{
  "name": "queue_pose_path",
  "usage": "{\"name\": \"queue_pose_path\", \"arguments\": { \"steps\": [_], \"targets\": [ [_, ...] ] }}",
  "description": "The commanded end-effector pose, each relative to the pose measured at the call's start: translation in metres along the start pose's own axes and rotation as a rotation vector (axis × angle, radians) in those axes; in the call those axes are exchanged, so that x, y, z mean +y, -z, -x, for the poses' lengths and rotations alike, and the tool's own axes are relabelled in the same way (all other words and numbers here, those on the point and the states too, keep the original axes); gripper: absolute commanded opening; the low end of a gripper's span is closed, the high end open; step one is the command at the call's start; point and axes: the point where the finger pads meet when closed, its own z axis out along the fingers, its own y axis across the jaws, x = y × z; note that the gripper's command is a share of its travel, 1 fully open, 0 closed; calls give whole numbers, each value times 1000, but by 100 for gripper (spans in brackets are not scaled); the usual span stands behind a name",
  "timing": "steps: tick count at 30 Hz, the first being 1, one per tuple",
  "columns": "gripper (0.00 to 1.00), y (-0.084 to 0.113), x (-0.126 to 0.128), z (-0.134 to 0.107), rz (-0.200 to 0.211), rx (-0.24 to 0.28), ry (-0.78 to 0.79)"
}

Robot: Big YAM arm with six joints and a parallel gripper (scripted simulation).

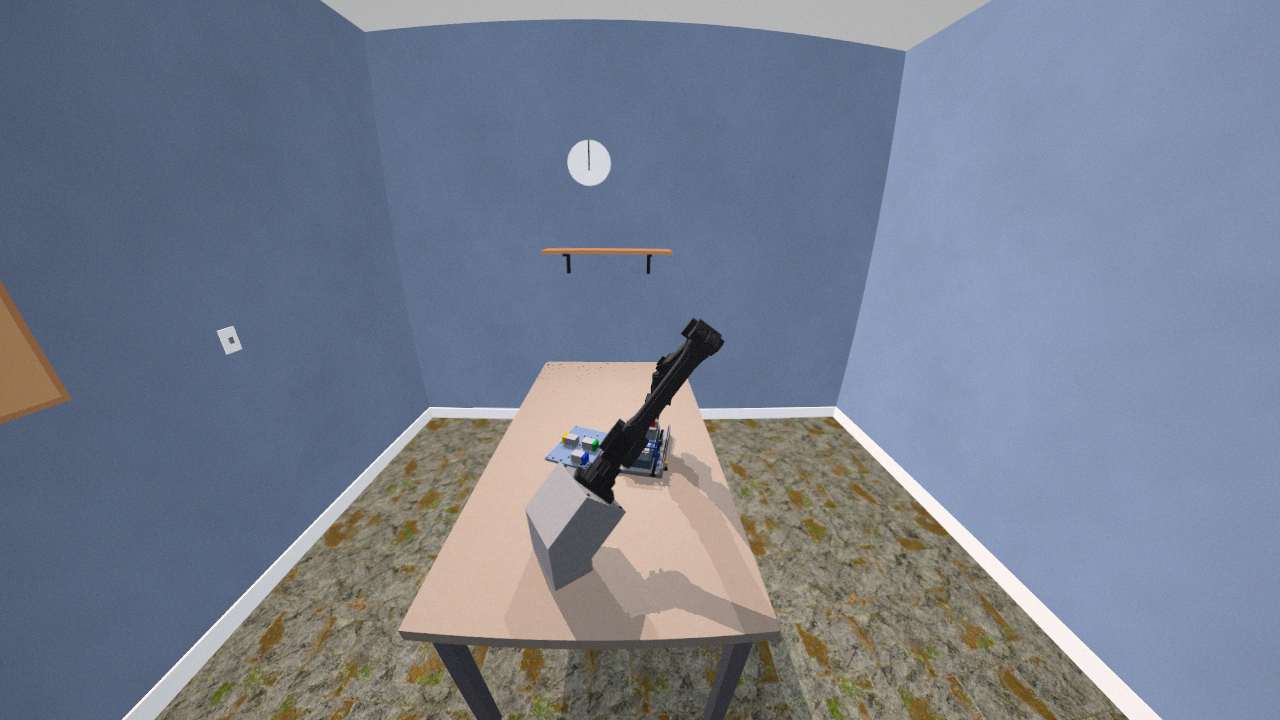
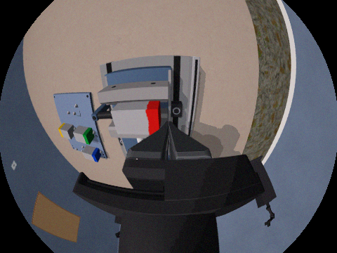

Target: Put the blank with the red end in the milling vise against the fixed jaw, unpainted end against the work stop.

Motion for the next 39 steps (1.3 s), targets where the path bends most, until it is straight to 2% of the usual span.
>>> {"name": "queue_pose_path", "arguments": {
  "steps": [1, 18, 39],
  "targets": [
    [0, 2, -4, 4, -1, -10, 2],
    [0, 1, -4, 4, -1, -9, 2],
    [0, -13, -3, -1, -3, 6, 4]
  ]
}}
